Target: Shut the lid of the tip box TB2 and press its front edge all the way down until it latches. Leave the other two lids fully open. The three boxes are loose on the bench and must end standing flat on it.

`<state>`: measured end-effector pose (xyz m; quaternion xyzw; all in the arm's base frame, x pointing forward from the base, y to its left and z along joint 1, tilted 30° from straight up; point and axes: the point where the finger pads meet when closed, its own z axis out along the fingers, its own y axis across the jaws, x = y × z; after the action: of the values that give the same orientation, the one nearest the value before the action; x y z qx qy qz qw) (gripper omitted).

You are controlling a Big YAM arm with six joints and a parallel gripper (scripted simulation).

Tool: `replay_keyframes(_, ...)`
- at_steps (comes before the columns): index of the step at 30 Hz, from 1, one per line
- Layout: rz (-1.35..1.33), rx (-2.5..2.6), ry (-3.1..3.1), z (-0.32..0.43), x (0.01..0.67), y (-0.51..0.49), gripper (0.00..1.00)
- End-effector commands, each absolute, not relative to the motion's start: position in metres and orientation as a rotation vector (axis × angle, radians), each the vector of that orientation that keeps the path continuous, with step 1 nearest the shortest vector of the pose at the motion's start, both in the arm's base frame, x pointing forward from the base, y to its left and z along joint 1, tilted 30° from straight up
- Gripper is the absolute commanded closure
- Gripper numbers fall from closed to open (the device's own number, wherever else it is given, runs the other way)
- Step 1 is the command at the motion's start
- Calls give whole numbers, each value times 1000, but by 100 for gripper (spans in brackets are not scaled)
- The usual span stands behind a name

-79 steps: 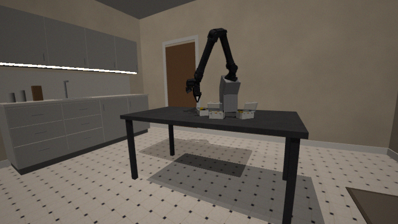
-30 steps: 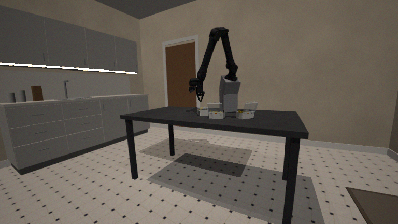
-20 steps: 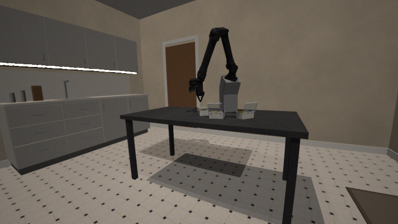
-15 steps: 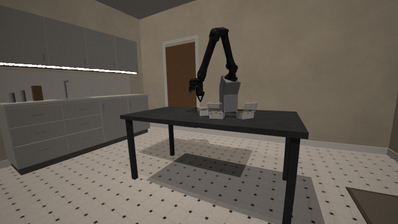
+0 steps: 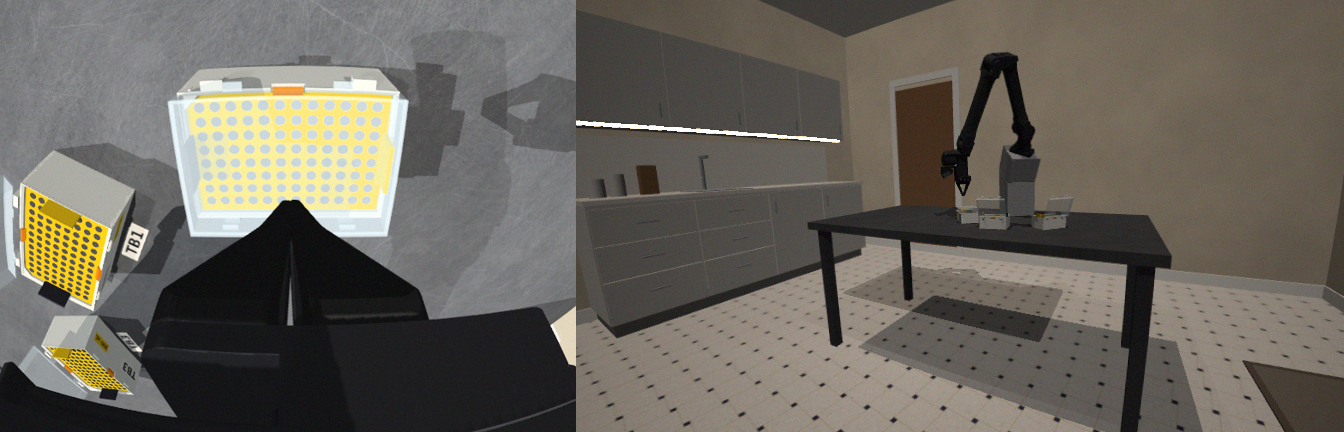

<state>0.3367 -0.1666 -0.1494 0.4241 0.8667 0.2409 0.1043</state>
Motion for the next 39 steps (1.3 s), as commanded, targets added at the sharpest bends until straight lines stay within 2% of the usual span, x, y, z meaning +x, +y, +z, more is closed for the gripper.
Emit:
replay_keyframes(1,684,1242,2527,-134,337,-182,100)
replay_keyframes(39,679,1244,2516,-94,322,-198,100)
